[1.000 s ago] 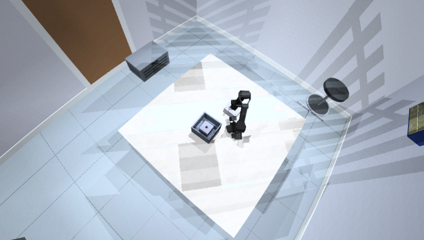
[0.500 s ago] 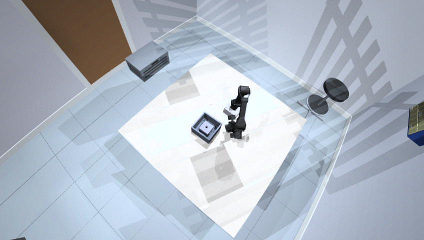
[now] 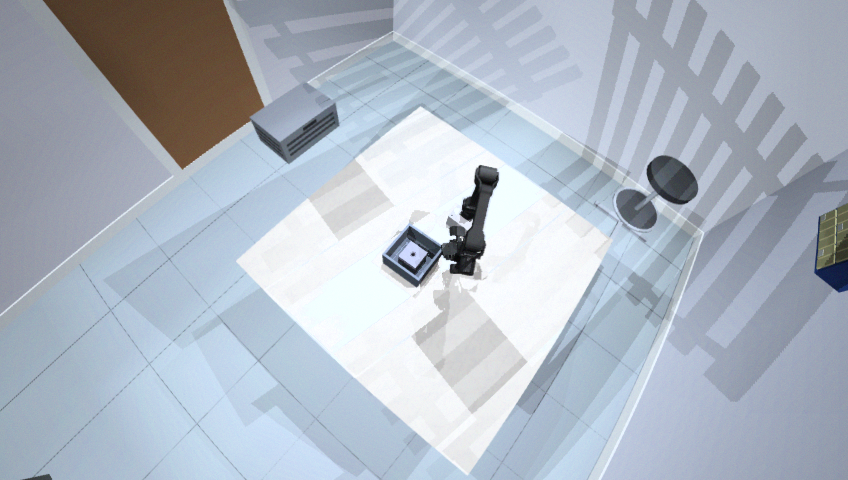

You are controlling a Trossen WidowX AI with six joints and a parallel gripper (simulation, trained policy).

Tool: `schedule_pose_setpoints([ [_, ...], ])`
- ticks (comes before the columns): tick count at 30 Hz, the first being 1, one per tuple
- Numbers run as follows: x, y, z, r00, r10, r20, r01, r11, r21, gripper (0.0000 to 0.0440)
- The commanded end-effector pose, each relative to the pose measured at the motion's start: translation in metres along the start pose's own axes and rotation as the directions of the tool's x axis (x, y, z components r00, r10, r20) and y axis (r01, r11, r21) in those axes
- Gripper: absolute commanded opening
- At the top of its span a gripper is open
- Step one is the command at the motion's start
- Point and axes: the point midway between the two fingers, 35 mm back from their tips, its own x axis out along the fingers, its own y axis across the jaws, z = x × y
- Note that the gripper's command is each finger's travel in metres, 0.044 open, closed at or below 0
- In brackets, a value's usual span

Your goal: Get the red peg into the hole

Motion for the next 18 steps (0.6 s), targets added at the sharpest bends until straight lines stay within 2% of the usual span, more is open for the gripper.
schedule_pose_setpoints([
  [1,-0.005,-0.002,0.021,1.000,0.014,0.018,-0.015,0.998,0.056,0.0000],
  [9,0.002,-0.006,0.058,1.000,0.015,0.026,-0.019,0.990,0.143,0.0000],
  [18,0.025,-0.011,0.094,1.000,0.017,0.017,-0.020,0.982,0.187,0.0000],
])
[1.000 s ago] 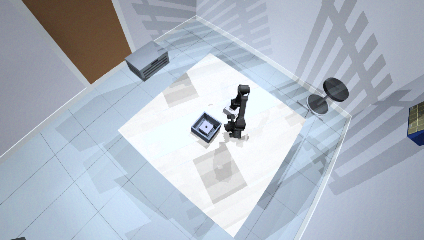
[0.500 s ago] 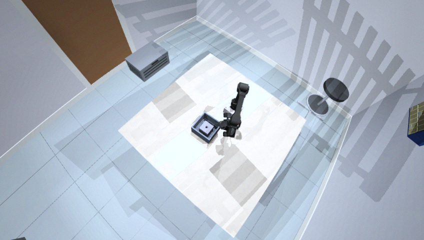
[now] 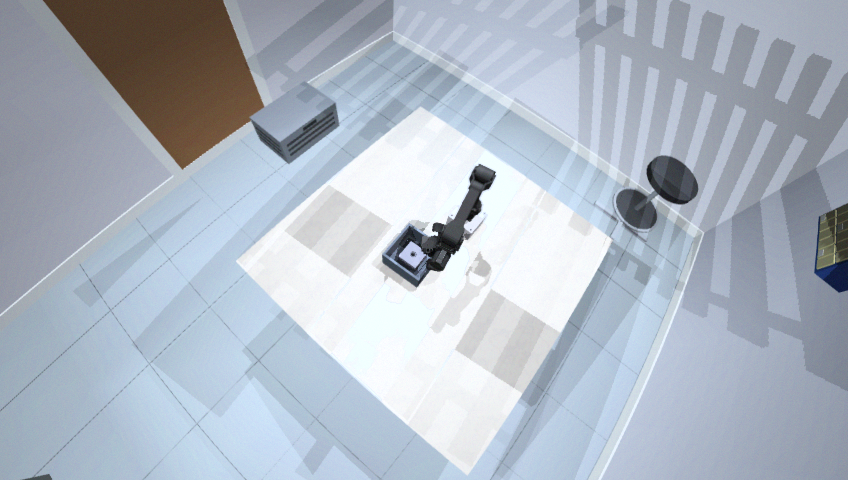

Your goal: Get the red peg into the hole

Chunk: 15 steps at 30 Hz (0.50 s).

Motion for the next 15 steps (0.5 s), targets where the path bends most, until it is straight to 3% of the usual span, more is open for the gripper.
schedule_pose_setpoints([
  [1,0.013,0.002,0.016,1.000,-0.004,-0.006,0.004,1.000,0.009,0.0000],
  [15,0.056,0.008,0.053,0.997,0.042,-0.058,-0.044,0.998,-0.039,0.0000],
])
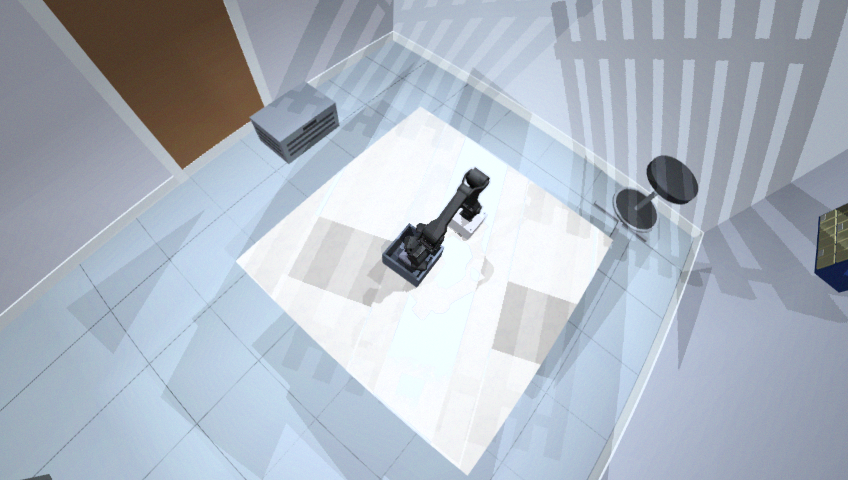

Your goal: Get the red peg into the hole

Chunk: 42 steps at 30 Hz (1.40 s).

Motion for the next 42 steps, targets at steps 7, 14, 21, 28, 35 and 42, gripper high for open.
schedule_pose_setpoints([
  [7,0.034,0.004,0.007,0.997,0.030,-0.064,-0.035,0.996,-0.086,0.0011],
  [14,0.053,0.006,0.004,0.992,0.034,-0.120,-0.049,0.991,-0.126,0.0161],
  [21,0.050,0.017,0.020,0.987,0.068,-0.143,-0.089,0.985,-0.146,0.0293],
  [28,0.040,0.037,0.039,0.979,0.118,-0.168,-0.143,0.979,-0.146,0.0440],
  [35,0.022,0.066,0.057,0.962,0.217,-0.169,-0.242,0.960,-0.143,0.0440],
  [42,0.015,0.077,0.064,0.953,0.255,-0.162,-0.279,0.949,-0.147,0.0440],
])
